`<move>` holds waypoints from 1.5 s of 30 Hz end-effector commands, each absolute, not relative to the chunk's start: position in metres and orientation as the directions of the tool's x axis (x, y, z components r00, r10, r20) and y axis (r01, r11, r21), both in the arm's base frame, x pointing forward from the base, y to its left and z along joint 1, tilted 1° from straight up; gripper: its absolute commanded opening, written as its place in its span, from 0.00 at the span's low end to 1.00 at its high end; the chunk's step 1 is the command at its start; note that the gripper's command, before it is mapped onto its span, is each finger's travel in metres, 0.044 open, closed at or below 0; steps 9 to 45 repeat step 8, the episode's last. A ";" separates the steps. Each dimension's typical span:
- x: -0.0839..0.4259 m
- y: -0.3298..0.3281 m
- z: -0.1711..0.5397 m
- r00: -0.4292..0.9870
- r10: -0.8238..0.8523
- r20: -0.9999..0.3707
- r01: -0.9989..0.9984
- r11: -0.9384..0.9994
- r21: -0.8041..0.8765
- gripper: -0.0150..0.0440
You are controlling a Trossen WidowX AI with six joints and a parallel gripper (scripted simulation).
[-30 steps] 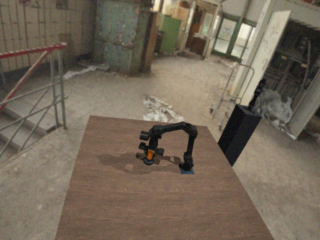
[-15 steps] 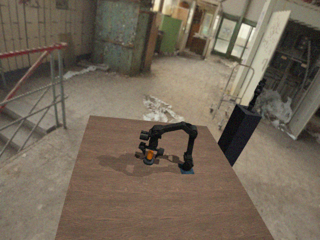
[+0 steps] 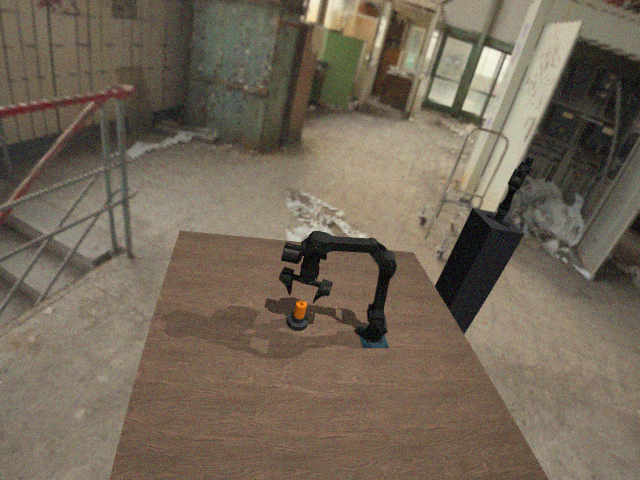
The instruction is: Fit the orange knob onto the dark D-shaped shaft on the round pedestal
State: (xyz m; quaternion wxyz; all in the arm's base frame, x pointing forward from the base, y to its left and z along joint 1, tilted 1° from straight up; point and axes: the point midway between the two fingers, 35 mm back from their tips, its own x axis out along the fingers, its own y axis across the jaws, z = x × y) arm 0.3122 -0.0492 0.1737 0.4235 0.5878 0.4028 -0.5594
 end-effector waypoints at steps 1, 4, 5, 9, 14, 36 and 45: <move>0.311 -0.049 0.193 0.045 0.001 -0.999 0.948 -0.315 0.042 1.00; 0.311 -0.049 0.193 0.045 0.001 -0.999 0.948 -0.315 0.042 1.00; 0.311 -0.049 0.193 0.045 0.001 -0.999 0.948 -0.315 0.042 1.00; 0.311 -0.049 0.193 0.045 0.001 -0.999 0.948 -0.315 0.042 1.00; 0.311 -0.049 0.193 0.045 0.001 -0.999 0.948 -0.315 0.042 1.00; 0.311 -0.049 0.193 0.045 0.001 -0.999 0.948 -0.315 0.042 1.00; 0.311 -0.049 0.193 0.045 0.001 -0.999 0.948 -0.315 0.042 1.00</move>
